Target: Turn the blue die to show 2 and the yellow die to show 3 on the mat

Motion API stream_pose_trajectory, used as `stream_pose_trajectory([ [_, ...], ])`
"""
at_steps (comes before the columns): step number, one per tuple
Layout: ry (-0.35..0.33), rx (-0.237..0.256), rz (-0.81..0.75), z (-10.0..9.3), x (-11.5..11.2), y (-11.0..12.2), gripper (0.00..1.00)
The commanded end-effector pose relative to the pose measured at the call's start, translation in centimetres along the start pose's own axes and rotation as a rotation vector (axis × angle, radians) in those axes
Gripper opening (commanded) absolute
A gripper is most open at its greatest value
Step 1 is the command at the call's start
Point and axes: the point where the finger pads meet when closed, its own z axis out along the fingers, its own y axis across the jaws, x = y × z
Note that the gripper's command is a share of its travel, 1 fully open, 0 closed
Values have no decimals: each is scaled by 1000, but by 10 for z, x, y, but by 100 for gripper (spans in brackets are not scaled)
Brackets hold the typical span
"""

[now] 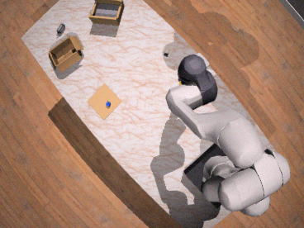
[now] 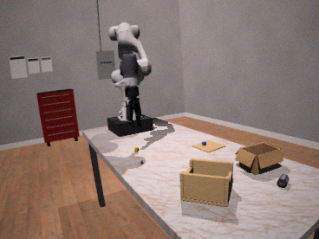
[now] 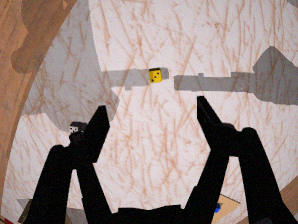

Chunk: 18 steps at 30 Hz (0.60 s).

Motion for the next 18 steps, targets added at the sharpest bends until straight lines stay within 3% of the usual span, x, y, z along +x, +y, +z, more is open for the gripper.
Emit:
stream_pose_trajectory([
  [1, 19, -7, 75, 1, 2, 2, 100],
  [8, 18, -8, -48, 4, 2, 2, 100],
  [10, 18, -9, -189, 8, 3, 2, 100],
  [18, 18, -11, -337, 11, 3, 2, 100],
])
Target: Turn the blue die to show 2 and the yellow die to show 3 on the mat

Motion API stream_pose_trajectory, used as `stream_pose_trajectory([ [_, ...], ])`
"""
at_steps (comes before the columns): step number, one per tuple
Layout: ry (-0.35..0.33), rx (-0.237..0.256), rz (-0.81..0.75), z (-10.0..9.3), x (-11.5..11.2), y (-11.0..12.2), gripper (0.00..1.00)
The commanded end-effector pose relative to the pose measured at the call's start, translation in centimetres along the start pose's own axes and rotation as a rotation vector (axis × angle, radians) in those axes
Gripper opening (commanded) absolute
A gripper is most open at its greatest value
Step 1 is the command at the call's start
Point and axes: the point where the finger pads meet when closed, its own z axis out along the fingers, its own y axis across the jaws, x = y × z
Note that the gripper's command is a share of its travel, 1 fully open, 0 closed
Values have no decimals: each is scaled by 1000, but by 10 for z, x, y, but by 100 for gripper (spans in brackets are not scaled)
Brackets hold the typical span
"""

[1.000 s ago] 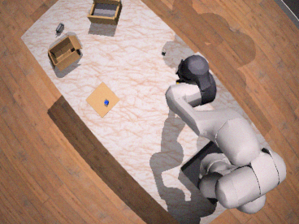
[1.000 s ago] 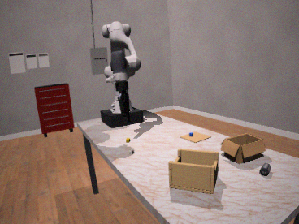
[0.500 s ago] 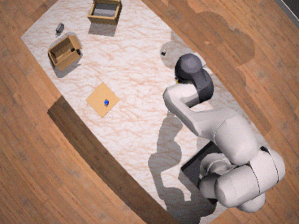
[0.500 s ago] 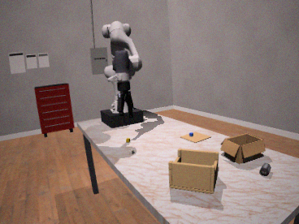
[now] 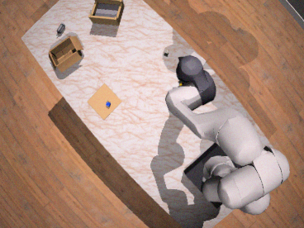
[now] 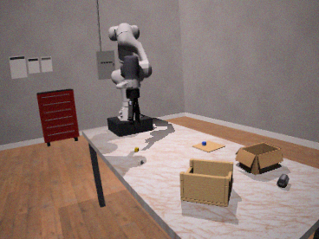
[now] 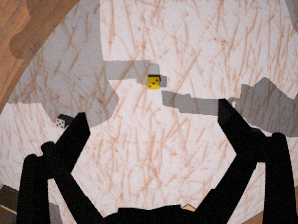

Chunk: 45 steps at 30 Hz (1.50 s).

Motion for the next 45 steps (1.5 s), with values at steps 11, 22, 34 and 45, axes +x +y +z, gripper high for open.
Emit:
stream_pose_trajectory([
  [11, -14, 3, -332, 6, 1, -1, 100],
  [22, -14, 4, -515, 11, 1, -1, 100],
  [34, -14, 5, -703, 15, 2, 0, 100],
  [45, -14, 6, -879, 20, 2, 1, 100],
])
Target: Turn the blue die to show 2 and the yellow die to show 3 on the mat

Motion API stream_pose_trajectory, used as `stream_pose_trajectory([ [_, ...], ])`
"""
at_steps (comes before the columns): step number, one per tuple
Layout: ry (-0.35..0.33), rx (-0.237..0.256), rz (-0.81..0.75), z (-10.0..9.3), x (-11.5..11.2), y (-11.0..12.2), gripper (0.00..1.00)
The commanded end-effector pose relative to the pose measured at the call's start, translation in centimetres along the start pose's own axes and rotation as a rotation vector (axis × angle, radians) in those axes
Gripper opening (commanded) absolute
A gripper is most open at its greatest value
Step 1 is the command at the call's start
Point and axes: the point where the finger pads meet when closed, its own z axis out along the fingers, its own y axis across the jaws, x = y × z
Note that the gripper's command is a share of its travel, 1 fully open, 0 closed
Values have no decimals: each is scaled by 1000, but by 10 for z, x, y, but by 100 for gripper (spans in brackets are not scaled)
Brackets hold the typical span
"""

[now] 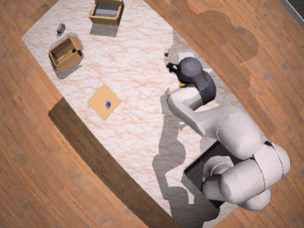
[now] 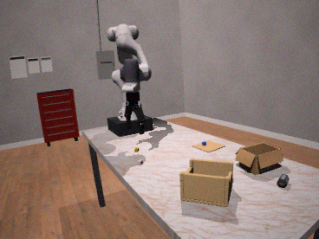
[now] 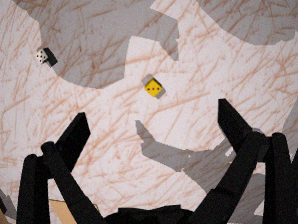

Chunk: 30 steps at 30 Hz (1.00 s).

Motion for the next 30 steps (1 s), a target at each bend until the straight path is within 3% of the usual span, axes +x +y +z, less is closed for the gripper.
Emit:
stream_pose_trajectory([
  [1, -15, 10, -173, 3, 0, 0, 100],
  [30, -15, 14, -622, 14, -1, 2, 100],
])
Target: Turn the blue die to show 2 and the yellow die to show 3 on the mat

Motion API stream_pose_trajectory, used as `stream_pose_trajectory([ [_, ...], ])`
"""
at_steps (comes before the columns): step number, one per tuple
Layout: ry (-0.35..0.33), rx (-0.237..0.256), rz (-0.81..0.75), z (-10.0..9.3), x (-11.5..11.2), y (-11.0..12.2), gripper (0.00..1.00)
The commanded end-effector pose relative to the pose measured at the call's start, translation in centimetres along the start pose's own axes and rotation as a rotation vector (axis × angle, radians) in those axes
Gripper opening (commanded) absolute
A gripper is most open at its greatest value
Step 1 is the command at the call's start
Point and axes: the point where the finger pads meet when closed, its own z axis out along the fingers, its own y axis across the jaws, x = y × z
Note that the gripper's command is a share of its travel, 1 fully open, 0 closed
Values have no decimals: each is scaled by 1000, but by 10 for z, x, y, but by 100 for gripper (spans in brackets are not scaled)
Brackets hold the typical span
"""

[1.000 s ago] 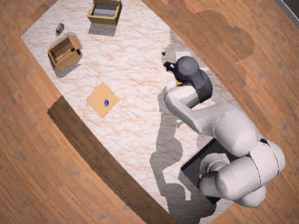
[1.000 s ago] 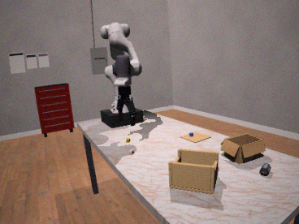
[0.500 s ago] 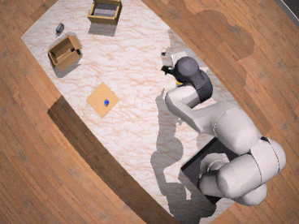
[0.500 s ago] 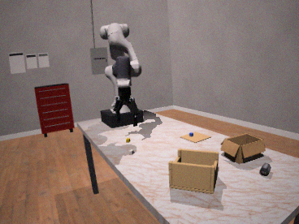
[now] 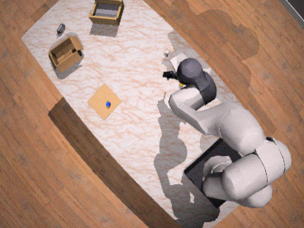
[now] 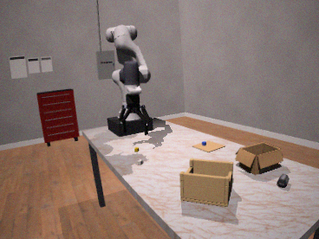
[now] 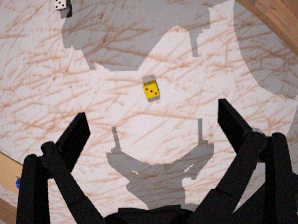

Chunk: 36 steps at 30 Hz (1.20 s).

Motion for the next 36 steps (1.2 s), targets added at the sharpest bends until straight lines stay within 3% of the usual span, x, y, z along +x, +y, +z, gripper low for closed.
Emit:
stream_pose_trajectory([
  [1, -9, 17, -154, 2, 0, 0, 100],
  [6, -9, 17, -221, 4, -1, 0, 100],
  [7, -9, 17, -221, 4, -1, 0, 29],
  [36, -9, 17, -221, 4, -1, 0, 29],
])
